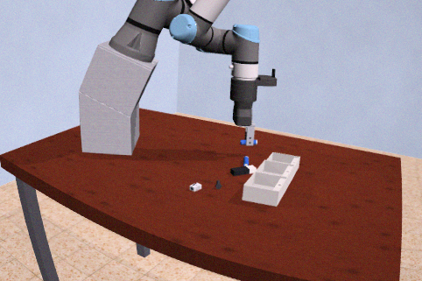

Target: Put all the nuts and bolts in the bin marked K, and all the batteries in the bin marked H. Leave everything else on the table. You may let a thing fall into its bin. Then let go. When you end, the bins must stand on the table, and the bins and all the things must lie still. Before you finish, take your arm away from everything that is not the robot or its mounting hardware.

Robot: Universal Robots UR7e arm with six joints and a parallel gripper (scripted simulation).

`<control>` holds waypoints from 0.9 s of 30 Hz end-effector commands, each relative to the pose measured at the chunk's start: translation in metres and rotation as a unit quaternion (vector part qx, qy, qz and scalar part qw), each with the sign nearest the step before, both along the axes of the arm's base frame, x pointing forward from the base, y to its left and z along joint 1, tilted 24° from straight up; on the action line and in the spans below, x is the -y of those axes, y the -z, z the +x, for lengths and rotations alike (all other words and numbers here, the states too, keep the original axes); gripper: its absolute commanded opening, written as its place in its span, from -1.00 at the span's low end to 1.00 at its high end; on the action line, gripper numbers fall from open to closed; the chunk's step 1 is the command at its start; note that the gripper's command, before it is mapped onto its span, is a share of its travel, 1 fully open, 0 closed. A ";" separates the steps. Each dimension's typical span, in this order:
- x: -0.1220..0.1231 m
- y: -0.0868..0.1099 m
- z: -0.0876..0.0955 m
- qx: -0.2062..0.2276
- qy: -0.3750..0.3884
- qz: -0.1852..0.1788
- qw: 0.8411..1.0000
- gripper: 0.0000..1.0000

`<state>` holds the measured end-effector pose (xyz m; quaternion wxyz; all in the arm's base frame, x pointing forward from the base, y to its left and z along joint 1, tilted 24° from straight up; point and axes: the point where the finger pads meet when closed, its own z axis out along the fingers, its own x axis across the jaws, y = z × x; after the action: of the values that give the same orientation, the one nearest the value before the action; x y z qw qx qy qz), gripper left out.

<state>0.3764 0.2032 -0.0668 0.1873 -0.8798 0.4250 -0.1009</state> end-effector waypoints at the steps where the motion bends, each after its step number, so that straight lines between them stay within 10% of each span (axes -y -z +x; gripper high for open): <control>1: 0.004 -0.016 -0.005 0.000 0.000 0.000 1.000 -0.39; 27: 0.031 -0.025 0.010 0.000 0.000 0.000 1.000 -0.39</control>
<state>0.3788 0.1815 -0.0422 0.1866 -0.8800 0.4250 -0.1010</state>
